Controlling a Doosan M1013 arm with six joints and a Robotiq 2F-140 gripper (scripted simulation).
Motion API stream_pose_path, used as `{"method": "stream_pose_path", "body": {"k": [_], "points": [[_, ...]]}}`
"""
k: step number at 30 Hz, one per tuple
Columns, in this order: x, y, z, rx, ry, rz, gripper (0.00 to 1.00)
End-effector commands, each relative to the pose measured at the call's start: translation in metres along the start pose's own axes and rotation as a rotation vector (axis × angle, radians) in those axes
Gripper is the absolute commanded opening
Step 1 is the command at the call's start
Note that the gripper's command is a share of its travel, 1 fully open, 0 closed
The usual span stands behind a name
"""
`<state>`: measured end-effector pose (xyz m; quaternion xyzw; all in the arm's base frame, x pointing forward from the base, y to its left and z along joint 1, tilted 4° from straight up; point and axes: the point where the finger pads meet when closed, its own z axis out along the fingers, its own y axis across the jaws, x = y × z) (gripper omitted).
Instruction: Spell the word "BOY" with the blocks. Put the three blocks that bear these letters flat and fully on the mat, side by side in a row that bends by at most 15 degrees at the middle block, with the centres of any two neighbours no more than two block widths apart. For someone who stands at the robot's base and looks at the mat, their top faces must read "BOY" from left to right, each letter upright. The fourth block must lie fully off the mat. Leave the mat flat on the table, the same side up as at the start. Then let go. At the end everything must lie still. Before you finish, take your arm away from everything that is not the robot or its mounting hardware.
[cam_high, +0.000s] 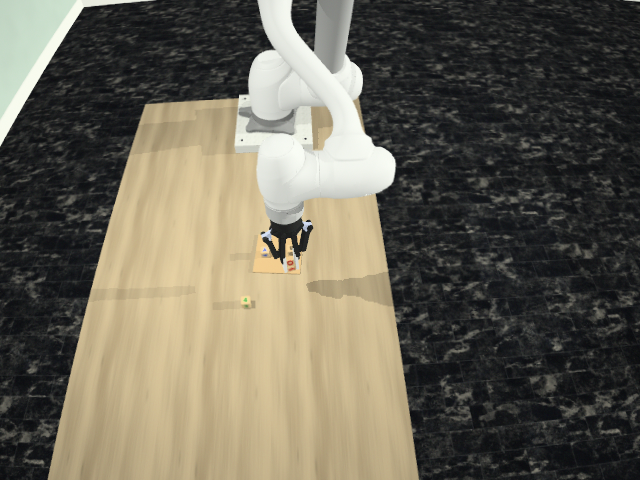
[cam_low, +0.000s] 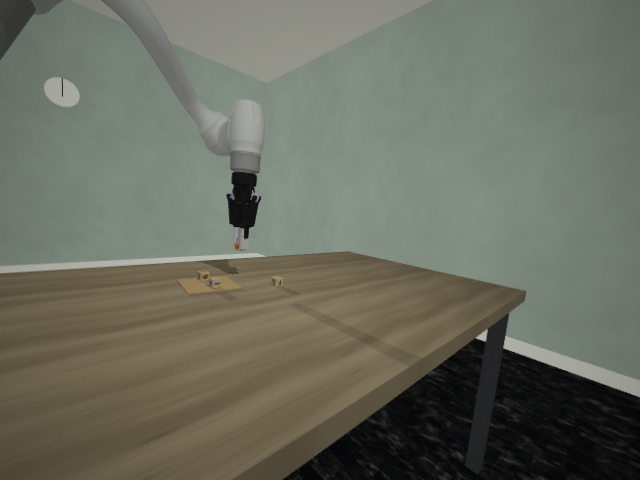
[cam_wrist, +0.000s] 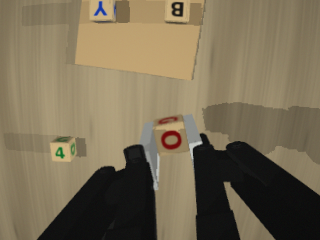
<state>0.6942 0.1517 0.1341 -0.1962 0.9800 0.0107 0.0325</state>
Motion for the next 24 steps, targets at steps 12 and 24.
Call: {"method": "stream_pose_path", "body": {"k": [12, 24], "points": [[0.004, -0.002, -0.006, 0.002, -0.004, 0.100, 0.13], [0.026, -0.004, -0.008, 0.001, -0.005, 0.442, 0.13]]}}
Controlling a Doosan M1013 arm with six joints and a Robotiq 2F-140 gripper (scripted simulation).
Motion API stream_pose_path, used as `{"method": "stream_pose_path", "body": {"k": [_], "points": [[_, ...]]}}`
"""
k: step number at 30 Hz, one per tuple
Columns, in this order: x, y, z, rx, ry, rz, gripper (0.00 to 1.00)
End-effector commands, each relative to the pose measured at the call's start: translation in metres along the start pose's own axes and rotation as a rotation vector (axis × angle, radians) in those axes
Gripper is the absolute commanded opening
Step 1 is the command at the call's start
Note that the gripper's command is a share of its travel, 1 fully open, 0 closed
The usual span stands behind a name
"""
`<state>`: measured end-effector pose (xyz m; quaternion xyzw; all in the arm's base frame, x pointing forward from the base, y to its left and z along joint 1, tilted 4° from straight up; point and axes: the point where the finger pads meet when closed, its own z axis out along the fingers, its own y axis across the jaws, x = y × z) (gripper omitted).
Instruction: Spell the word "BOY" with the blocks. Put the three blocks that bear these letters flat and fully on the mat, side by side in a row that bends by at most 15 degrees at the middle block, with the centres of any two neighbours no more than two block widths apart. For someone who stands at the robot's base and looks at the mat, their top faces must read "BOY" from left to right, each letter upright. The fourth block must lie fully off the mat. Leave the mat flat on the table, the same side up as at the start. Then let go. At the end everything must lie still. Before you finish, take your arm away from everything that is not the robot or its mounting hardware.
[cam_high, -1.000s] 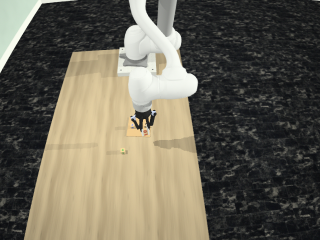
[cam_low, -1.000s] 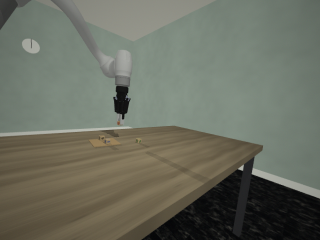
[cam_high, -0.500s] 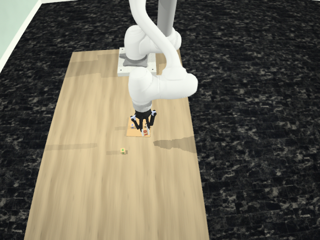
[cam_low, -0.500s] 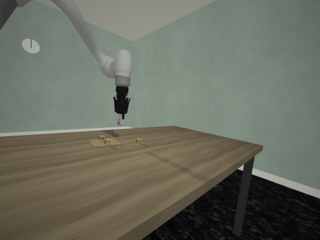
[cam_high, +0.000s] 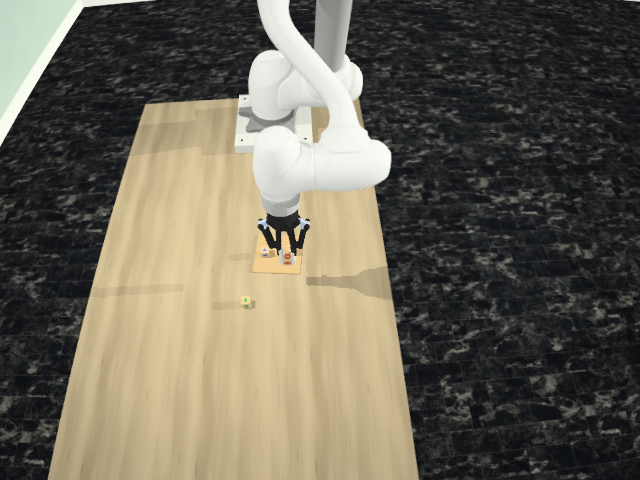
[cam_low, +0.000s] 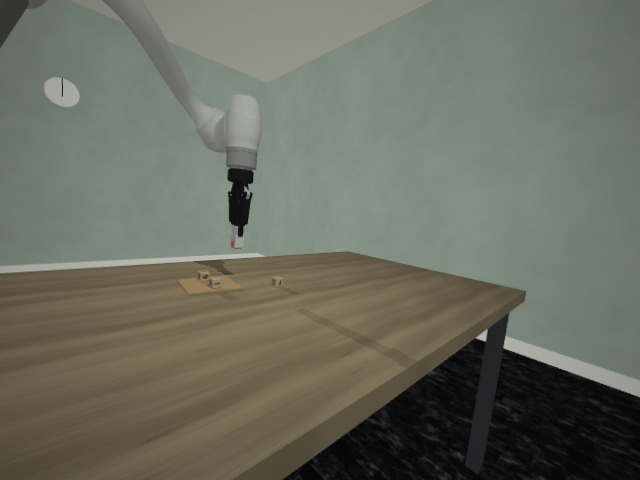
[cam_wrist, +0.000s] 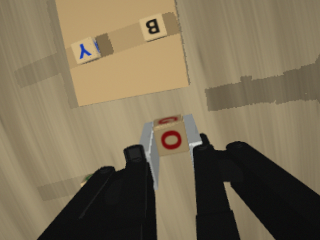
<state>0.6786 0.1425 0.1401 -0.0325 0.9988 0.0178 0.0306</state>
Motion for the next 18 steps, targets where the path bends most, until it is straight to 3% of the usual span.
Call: {"method": "stream_pose_path", "body": {"k": [1, 18], "points": [[0.009, -0.005, -0.001, 0.004, -0.004, 0.139, 0.13], [0.036, -0.017, -0.002, 0.003, -0.005, 0.587, 0.13]]}}
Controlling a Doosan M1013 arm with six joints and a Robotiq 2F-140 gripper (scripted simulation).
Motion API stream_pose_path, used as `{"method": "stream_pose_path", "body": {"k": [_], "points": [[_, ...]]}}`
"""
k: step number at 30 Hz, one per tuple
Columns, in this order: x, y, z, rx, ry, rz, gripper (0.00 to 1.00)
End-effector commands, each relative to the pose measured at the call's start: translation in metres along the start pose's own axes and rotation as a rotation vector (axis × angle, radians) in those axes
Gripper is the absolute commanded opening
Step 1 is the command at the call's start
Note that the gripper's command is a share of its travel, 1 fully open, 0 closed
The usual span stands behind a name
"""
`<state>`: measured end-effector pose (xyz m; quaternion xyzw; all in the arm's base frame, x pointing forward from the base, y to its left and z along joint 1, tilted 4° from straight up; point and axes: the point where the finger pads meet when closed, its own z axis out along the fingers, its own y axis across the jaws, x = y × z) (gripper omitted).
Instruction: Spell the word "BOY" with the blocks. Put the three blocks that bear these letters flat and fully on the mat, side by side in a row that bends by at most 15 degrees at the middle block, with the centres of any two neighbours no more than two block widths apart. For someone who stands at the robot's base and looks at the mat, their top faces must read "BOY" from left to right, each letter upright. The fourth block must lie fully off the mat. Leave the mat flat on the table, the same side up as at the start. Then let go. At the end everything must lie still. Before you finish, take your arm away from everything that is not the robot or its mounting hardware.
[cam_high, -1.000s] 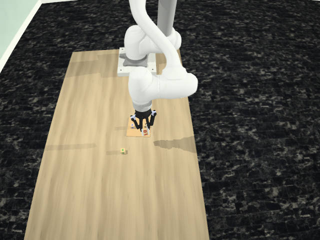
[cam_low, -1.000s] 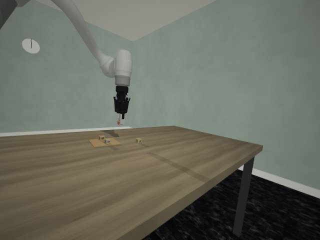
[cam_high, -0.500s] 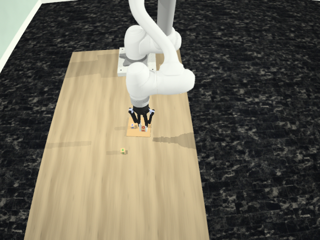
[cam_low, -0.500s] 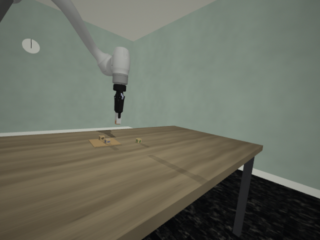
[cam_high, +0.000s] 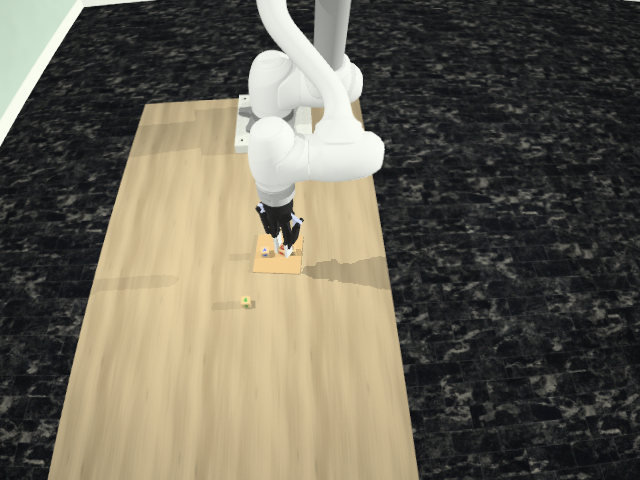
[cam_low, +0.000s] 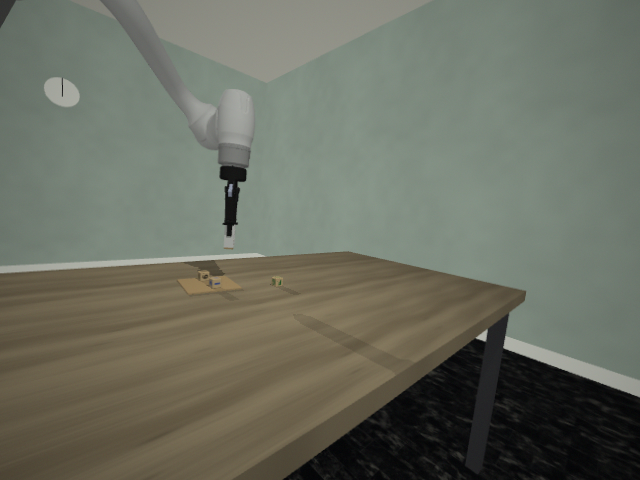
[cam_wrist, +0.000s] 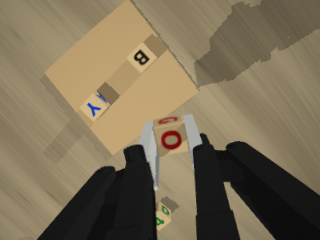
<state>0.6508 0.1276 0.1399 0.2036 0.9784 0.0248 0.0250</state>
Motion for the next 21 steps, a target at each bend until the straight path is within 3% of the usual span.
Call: {"method": "stream_pose_path", "body": {"k": [1, 21], "points": [[0.006, -0.009, -0.001, 0.002, -0.007, 0.139, 0.13], [0.029, -0.035, -0.001, 0.000, -0.008, 0.669, 0.13]]}}
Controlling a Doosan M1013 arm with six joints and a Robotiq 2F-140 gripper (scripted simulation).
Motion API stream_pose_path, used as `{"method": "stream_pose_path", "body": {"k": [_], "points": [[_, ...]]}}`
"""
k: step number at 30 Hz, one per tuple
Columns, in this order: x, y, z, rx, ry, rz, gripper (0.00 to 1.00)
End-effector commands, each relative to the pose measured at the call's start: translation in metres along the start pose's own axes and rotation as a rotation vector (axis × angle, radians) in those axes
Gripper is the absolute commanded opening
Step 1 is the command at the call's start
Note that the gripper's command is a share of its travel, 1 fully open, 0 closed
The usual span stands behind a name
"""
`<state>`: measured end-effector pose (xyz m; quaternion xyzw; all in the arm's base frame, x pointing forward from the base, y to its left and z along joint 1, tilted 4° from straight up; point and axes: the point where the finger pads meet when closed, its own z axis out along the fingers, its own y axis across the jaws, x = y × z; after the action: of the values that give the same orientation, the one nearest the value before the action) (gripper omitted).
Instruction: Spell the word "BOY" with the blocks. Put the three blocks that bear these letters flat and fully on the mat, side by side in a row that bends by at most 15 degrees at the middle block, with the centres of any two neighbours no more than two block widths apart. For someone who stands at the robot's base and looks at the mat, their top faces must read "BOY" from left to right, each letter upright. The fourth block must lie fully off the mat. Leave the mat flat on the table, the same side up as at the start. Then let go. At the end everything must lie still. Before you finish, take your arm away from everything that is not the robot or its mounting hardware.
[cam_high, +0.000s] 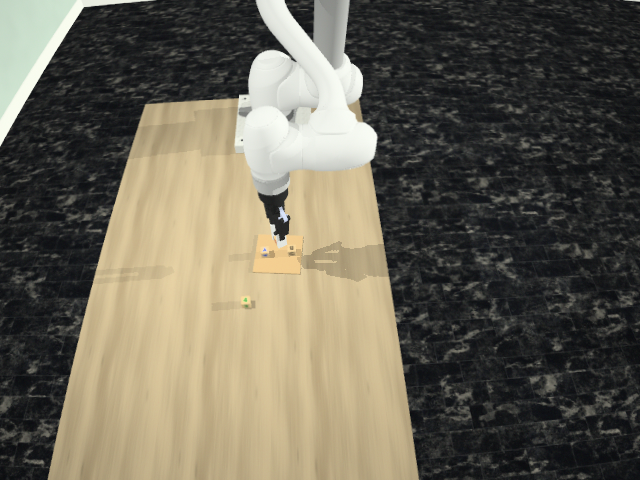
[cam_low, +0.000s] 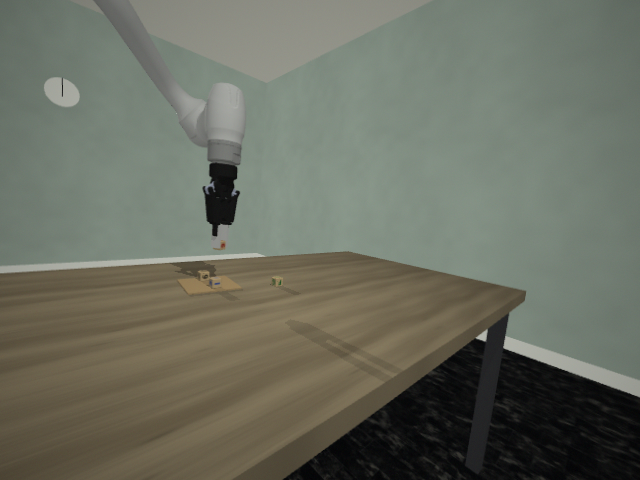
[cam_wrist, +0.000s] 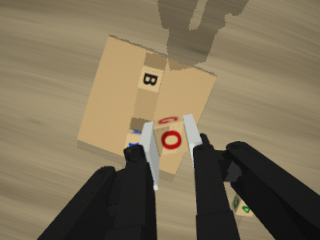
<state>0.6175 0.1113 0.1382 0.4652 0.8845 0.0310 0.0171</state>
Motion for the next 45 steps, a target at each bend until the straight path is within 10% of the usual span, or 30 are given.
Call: {"method": "stream_pose_path", "body": {"k": [1, 31, 45], "points": [[0.001, -0.011, 0.000, -0.002, -0.008, 0.139, 0.13], [0.005, -0.030, 0.001, -0.003, -0.007, 0.434, 0.13], [0.005, -0.030, 0.041, -0.003, -0.007, 0.434, 0.13]]}}
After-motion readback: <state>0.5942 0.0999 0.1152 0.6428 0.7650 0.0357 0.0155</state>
